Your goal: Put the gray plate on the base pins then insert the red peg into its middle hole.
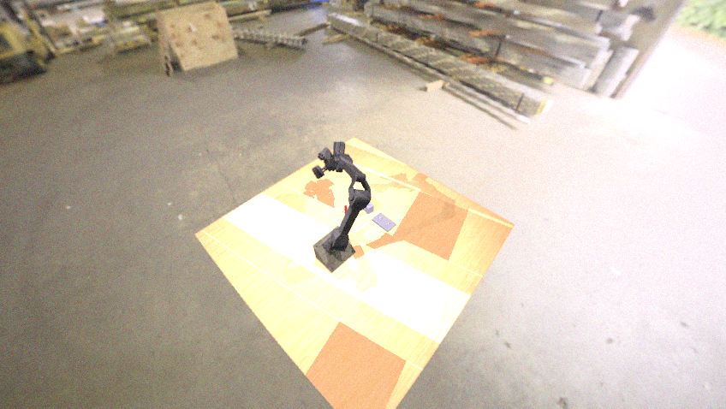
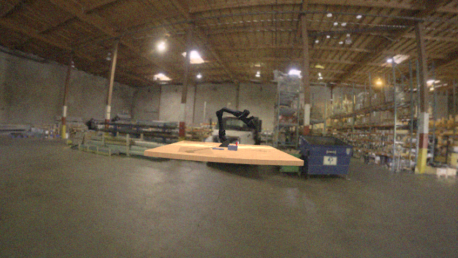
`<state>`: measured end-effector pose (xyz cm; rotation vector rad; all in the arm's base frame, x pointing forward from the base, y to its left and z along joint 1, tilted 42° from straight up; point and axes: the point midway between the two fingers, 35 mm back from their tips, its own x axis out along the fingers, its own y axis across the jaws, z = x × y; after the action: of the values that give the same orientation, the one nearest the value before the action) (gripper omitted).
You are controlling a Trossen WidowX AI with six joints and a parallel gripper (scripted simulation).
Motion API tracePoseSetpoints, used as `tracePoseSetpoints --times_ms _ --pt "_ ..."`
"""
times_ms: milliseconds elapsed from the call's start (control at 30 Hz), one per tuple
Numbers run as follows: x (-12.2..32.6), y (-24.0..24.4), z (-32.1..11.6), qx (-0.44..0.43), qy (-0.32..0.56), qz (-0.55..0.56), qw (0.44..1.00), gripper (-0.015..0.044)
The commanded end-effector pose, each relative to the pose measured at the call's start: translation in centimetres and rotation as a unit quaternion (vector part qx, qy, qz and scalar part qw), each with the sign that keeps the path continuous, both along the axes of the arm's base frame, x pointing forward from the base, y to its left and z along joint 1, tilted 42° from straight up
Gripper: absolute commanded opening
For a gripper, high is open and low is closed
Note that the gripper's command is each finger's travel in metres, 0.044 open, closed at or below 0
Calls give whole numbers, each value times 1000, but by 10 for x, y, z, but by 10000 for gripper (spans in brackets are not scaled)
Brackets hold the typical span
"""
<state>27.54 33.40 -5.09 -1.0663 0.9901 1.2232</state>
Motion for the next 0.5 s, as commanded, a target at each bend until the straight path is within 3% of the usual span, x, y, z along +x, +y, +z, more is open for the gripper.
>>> tracePoseSetpoints --times_ms 0,367,467 --pt "40 -68 8 -139 -3 -74 988 440" --pt "84 -210 71 -408 20 -147 901 440" --pt "88 -228 82 -441 25 -148 885 440"
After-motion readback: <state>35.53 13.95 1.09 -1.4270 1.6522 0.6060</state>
